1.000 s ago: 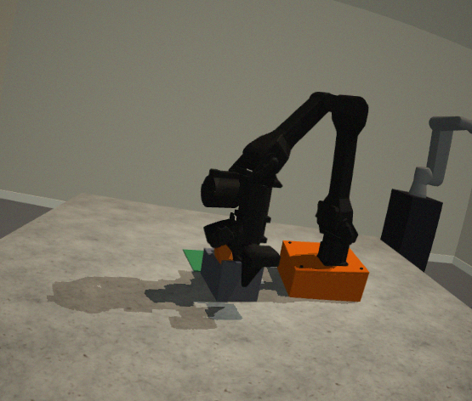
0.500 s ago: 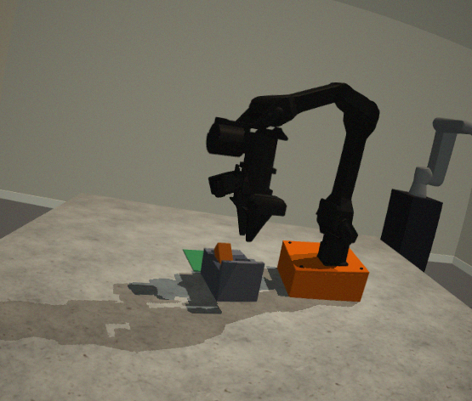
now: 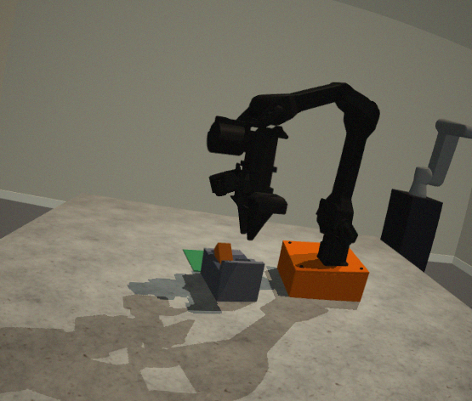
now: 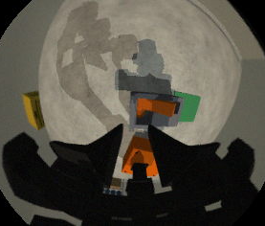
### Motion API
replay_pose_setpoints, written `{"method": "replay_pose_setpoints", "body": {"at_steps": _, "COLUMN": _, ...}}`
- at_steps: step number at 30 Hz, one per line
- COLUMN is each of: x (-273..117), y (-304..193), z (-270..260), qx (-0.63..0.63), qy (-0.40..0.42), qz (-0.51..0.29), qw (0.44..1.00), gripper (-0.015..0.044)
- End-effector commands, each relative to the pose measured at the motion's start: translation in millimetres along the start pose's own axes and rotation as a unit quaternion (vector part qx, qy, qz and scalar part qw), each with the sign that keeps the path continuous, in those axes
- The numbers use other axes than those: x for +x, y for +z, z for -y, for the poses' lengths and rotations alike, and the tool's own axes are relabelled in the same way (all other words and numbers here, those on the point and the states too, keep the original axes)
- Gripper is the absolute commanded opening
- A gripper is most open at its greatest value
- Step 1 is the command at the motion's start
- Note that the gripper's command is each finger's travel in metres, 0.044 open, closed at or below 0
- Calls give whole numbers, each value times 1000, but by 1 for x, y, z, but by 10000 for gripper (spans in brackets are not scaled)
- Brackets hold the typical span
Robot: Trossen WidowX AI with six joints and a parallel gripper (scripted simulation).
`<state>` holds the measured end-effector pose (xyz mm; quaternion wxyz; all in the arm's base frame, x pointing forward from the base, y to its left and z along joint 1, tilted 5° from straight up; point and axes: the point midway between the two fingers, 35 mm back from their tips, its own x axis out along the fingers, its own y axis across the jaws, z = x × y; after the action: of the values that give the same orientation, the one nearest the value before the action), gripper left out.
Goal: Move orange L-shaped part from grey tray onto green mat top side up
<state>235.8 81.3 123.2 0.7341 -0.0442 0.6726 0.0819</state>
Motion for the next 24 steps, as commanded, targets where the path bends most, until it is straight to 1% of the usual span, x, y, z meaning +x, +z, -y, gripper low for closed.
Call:
{"method": "replay_pose_setpoints", "body": {"at_steps": 1, "x": 1, "y": 0, "z": 0, "qx": 0, "qy": 0, "qz": -1, "qw": 1000, "gripper": 180}}
{"method": "replay_pose_setpoints", "body": {"at_steps": 14, "x": 1, "y": 0, "z": 0, "qx": 0, "qy": 0, "qz": -1, "qw": 1000, "gripper": 180}}
{"method": "replay_pose_setpoints", "body": {"at_steps": 15, "x": 0, "y": 0, "z": 1, "qx": 10, "qy": 0, "qz": -1, "qw": 1000, "gripper": 206}}
{"method": "replay_pose_setpoints", "body": {"at_steps": 18, "x": 0, "y": 3, "z": 9, "qx": 96, "qy": -1, "qz": 0, "qw": 995, "gripper": 280}}
{"method": "replay_pose_setpoints", "body": {"at_steps": 21, "x": -1, "y": 6, "z": 24, "qx": 256, "qy": -1, "qz": 1, "qw": 967, "gripper": 280}}
{"method": "replay_pose_setpoints", "body": {"at_steps": 24, "x": -2, "y": 10, "z": 43, "qx": 429, "qy": -1, "qz": 2, "qw": 903, "gripper": 280}}
